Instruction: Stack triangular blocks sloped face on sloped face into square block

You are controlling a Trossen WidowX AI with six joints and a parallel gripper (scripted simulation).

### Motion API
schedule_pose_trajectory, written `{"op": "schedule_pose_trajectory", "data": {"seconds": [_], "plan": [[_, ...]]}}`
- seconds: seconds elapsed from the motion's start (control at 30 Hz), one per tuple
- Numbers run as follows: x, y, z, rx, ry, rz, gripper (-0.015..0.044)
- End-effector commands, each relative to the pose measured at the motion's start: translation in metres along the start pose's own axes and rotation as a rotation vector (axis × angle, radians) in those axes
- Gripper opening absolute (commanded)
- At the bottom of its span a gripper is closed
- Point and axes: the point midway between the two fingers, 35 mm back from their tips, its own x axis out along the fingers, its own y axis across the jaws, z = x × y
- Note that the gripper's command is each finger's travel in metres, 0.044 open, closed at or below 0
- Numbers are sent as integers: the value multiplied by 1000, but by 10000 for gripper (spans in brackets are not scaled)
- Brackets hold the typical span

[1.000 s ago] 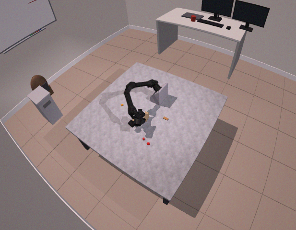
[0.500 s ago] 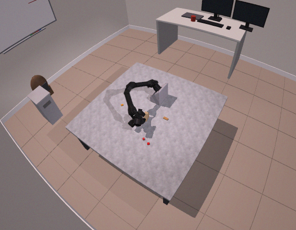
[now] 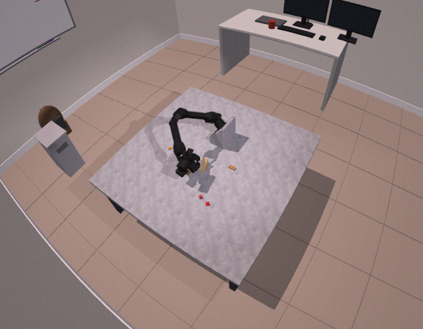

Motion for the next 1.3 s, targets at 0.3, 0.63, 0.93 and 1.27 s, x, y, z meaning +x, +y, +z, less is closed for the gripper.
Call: {"op": "schedule_pose_trajectory", "data": {"seconds": [0.3, 0.63, 0.93, 1.27], "plan": [[-7, 0, -22, -4, -333, -4, 0], [-9, 0, -41, -5, -592, -4, 0], [-6, 0, -58, -6, -825, -3, 0], [2, 0, -75, -7, -1084, -3, 0]]}}
